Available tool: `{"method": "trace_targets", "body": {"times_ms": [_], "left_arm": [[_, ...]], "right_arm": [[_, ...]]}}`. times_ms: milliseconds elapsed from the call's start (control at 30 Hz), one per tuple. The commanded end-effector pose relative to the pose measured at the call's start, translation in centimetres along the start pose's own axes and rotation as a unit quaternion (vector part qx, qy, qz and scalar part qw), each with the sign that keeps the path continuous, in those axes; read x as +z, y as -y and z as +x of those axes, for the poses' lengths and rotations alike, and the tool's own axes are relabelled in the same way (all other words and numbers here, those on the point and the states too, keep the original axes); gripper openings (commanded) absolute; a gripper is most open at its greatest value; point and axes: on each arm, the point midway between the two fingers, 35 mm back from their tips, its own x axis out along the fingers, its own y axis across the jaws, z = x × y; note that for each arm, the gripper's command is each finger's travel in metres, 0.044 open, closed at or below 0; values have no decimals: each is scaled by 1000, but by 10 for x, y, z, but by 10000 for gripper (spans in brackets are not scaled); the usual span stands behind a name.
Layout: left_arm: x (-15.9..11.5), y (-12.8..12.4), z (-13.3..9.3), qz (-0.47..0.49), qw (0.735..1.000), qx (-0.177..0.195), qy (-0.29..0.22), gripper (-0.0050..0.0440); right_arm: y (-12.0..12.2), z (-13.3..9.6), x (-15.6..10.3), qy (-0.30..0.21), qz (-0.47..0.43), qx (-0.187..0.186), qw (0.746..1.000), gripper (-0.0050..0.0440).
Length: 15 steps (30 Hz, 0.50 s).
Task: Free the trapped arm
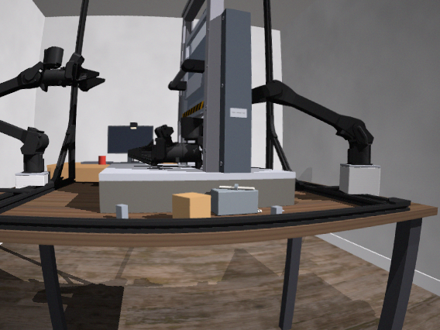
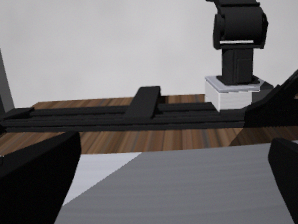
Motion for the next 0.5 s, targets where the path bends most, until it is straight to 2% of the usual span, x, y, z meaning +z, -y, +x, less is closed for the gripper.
{"method": "trace_targets", "body": {"times_ms": [0,133,467], "left_arm": [[1,0,0,5,1000,0,0,400],[1,0,0,5,1000,0,0,400],[1,0,0,5,1000,0,0,400]], "right_arm": [[12,-24,-22,-25,2,-31,999,400],[16,-36,-29,-32,3,-43,999,400],[16,-36,-30,-32,3,-44,999,400]]}}
